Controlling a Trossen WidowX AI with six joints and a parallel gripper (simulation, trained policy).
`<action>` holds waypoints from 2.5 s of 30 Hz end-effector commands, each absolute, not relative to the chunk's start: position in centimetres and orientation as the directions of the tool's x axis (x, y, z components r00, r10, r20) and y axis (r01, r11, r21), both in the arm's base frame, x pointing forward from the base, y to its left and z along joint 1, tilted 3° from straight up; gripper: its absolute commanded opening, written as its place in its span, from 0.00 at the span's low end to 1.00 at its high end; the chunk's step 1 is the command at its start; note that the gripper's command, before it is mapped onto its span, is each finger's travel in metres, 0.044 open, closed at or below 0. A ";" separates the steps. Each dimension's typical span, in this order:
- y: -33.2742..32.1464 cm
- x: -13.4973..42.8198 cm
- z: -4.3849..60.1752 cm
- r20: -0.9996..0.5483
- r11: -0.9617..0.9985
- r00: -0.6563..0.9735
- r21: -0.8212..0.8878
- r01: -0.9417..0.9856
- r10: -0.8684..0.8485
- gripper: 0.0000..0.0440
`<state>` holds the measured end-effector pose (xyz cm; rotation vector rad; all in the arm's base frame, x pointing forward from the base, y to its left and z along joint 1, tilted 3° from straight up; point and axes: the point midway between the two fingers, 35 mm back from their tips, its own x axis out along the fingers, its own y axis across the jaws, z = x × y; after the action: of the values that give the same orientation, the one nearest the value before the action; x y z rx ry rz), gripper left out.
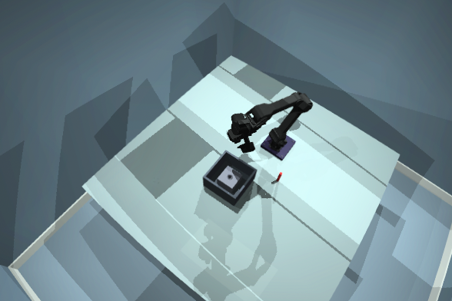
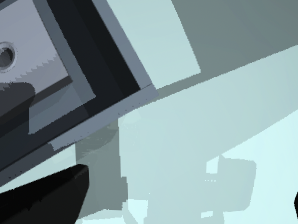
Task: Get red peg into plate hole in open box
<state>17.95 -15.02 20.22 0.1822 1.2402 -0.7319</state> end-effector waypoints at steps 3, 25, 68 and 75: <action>-11.1 19.7 19.6 -0.930 0.769 0.142 -0.187 0.612 -0.340 1.00; 3.4 20.2 16.5 -0.986 0.732 0.047 -0.087 0.676 -0.161 1.00; 10.4 17.2 2.9 -0.977 0.729 -0.008 -0.164 0.665 -0.213 0.24; 9.7 17.6 3.6 -0.966 0.725 -0.008 -0.198 0.660 -0.257 0.00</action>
<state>17.17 10.17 3.13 0.3853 1.4194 -0.7349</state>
